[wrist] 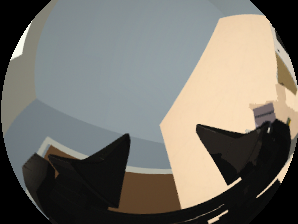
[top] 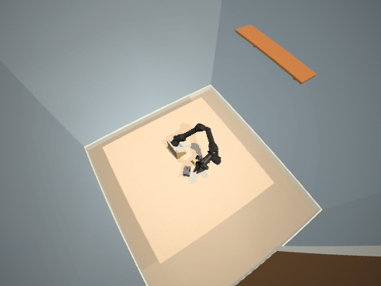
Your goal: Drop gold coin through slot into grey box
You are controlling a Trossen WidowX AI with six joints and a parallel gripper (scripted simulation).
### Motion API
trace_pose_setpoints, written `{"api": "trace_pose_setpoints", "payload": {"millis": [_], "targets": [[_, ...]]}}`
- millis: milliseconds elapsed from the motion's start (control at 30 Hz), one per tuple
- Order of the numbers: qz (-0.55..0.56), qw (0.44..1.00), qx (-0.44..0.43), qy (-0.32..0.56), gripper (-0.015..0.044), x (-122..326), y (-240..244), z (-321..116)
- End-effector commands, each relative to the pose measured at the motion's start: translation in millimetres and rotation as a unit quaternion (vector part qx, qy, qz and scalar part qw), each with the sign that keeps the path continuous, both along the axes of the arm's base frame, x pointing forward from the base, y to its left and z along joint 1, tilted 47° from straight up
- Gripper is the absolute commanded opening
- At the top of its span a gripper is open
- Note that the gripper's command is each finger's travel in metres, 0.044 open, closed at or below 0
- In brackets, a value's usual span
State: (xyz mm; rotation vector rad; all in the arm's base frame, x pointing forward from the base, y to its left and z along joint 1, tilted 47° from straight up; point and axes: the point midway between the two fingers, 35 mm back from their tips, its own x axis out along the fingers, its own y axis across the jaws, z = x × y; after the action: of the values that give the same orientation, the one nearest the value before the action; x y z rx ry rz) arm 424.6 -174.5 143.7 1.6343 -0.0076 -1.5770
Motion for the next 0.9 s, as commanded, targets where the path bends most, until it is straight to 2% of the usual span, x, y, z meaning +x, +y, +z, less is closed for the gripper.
{"api": "trace_pose_setpoints", "payload": {"millis": [0,133,267,400,533,867], "targets": [[0.008,1.0,0.002,0.005,0.0374,-1,1,-1],[0.173,0.979,0.049,0.101,0.0269,-18,27,-27],[0.372,0.906,0.103,0.176,0.0164,-44,61,-52],[0.558,0.792,0.147,0.202,0.0161,-73,96,-70],[0.715,0.654,0.171,0.18,0.0161,-102,131,-82],[0.906,0.394,0.15,0.048,0.0161,-156,189,-86]]}}
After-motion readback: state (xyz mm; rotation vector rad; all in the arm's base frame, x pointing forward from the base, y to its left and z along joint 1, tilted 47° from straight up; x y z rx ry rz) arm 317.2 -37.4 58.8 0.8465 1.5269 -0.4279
